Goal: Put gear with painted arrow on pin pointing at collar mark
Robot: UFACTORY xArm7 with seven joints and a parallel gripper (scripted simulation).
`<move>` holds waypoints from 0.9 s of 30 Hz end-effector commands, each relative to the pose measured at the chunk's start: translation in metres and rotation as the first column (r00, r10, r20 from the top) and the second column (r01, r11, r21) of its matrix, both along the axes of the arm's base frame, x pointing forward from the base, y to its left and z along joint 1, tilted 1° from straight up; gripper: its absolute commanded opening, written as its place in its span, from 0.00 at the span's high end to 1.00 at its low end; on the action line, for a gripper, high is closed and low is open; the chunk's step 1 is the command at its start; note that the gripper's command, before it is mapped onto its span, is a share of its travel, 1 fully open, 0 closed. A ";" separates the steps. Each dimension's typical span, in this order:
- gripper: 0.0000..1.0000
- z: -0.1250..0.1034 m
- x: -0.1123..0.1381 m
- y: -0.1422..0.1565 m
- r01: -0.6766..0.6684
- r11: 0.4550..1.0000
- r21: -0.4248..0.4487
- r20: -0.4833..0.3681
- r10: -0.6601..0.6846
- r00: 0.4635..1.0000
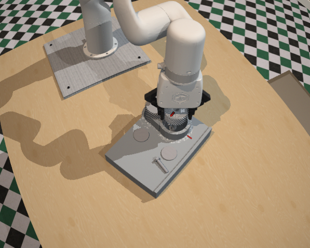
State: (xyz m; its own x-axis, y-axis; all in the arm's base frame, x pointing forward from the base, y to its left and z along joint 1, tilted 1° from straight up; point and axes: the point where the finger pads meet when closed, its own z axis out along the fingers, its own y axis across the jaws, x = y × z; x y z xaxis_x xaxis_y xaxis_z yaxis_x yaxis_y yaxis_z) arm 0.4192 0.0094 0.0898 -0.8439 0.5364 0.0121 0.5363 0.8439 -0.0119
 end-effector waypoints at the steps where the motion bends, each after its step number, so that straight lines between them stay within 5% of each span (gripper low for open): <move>1: 1.00 0.002 0.002 0.000 0.000 1.000 0.000 0.005 0.000 1.000; 27: 1.00 -0.001 0.002 0.000 0.000 1.000 0.000 0.005 0.000 1.000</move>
State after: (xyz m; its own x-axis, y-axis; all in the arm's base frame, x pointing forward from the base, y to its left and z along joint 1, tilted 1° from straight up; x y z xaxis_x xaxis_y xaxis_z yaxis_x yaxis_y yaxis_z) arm 0.4191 0.0094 0.0876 -0.8438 0.5364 0.0121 0.5363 0.8439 -0.0120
